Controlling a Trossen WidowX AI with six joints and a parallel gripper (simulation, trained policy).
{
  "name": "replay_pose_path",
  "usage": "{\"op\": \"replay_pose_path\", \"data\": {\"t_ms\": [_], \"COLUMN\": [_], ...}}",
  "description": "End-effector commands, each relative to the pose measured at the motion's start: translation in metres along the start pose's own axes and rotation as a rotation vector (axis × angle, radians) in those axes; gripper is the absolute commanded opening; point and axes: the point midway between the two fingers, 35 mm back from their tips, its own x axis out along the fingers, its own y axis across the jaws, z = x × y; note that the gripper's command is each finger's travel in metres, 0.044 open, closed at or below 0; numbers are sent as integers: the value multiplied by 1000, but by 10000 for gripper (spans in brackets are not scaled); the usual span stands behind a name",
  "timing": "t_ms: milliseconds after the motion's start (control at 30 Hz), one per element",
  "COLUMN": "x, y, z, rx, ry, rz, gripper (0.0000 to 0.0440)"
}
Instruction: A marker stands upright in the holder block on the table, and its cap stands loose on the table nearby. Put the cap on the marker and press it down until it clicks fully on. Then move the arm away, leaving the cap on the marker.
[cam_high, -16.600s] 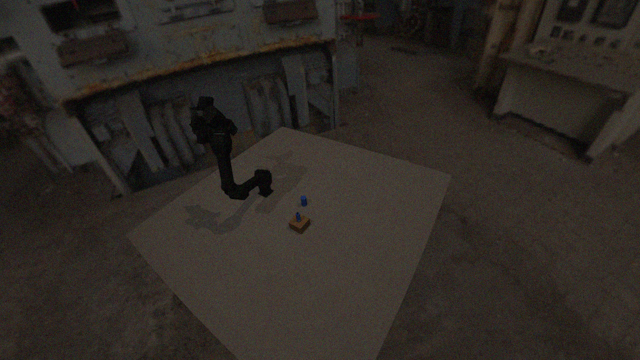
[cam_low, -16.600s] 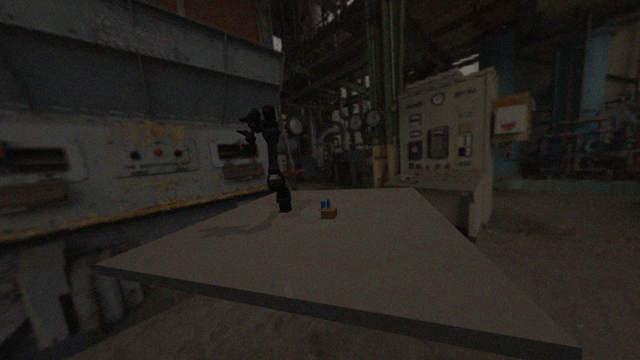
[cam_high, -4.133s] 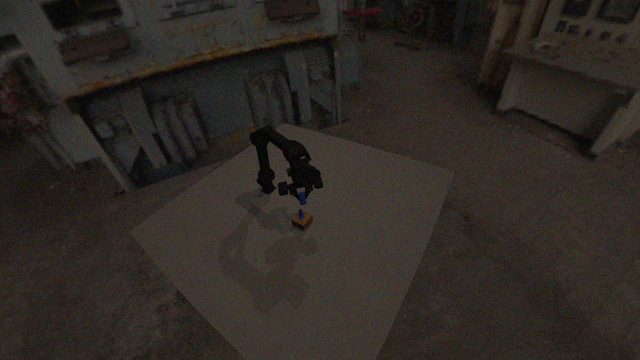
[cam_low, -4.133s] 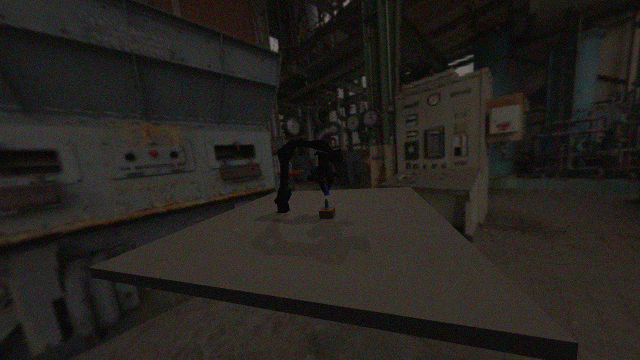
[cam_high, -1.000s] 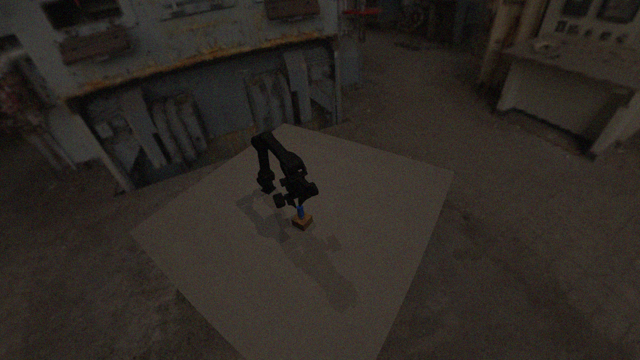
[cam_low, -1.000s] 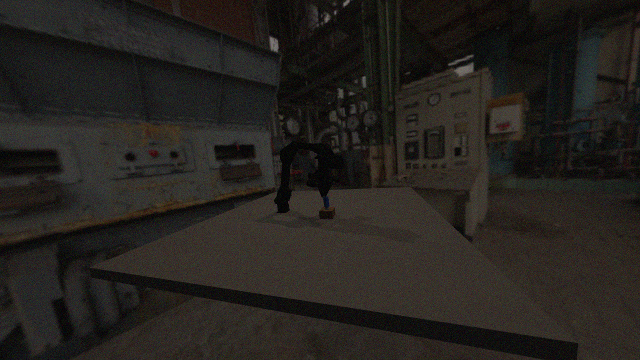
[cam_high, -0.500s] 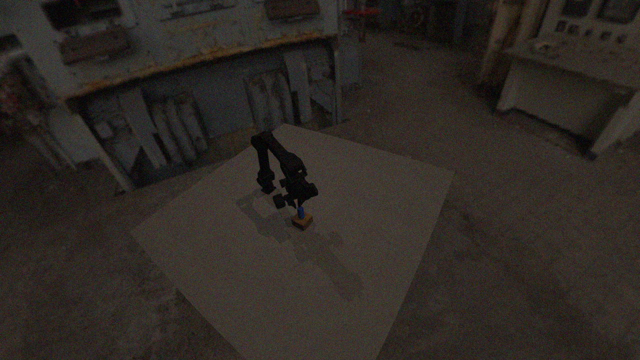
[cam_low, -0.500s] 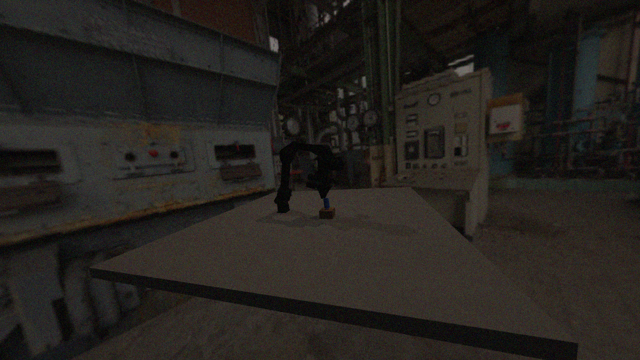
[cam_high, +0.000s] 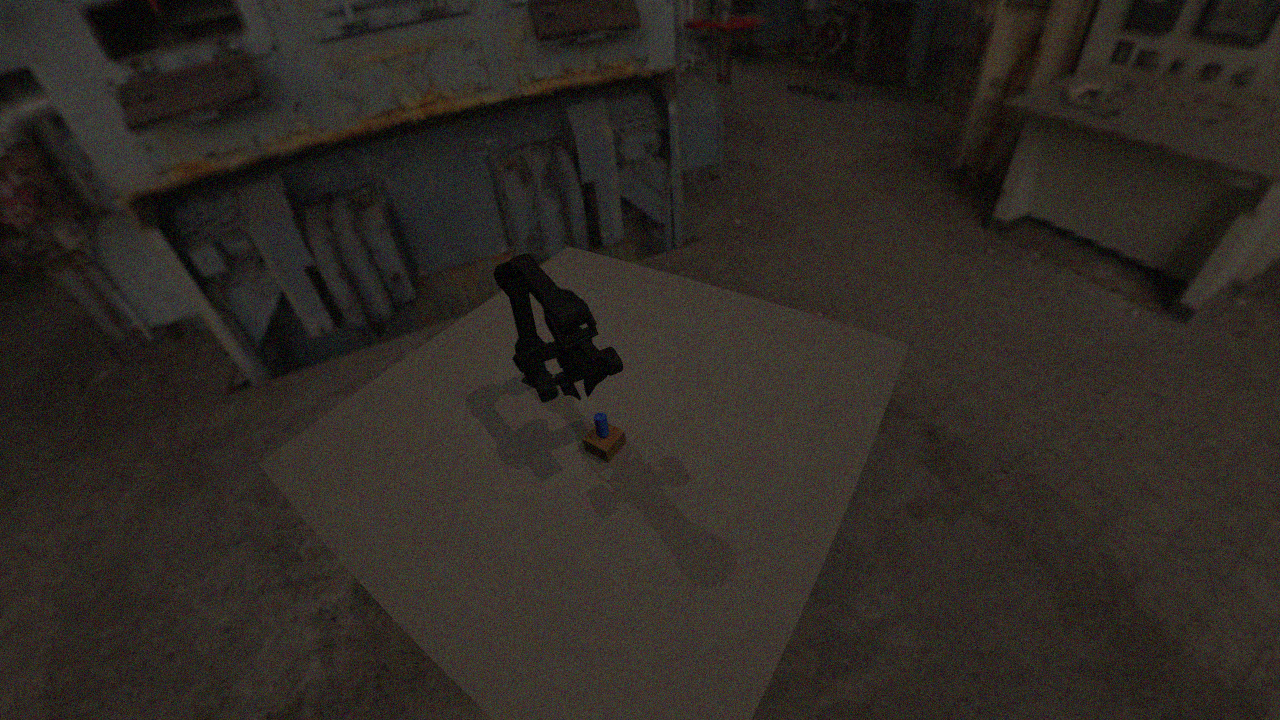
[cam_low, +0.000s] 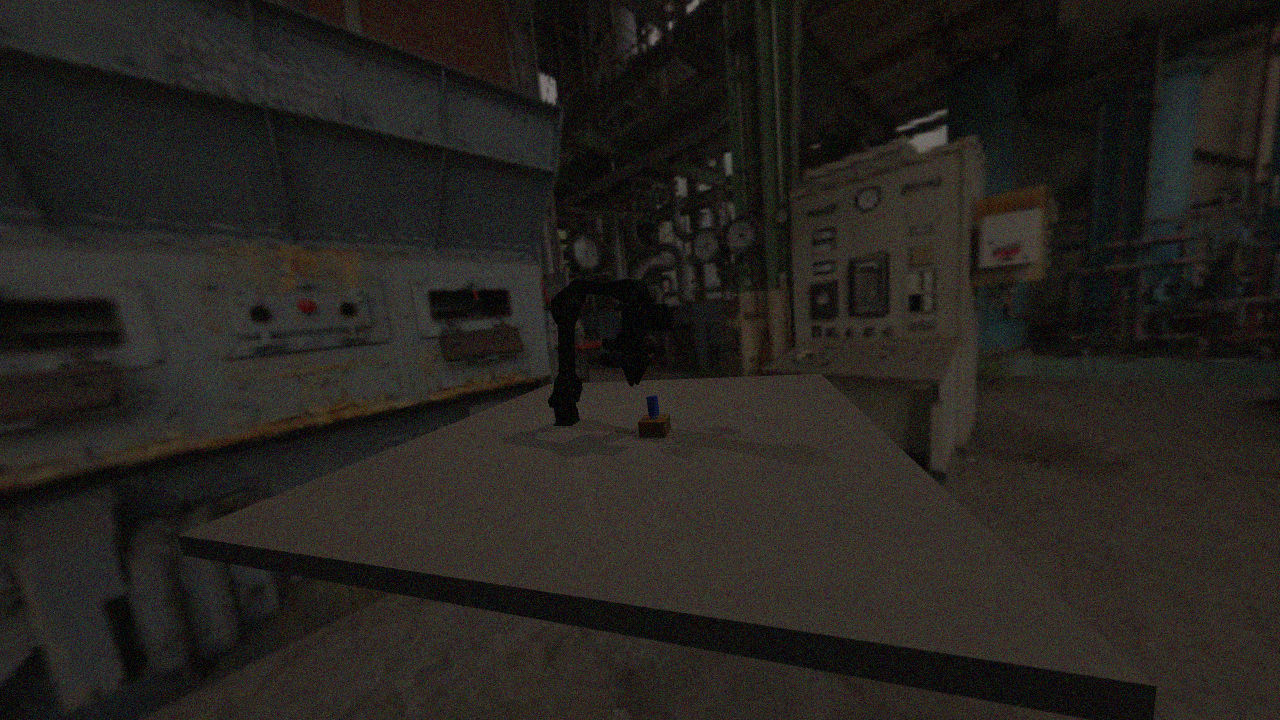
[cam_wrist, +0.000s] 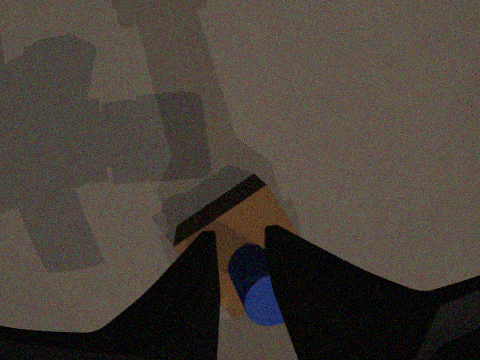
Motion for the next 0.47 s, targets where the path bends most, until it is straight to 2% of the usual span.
{"op": "replay_pose_path", "data": {"t_ms": [0,433], "x": [-4,-15], "y": [1,3], "z": [6,21], "rx": [-12,-68], "ry": [4,56], "rz": [-17,-65], "gripper": [79,42]}}
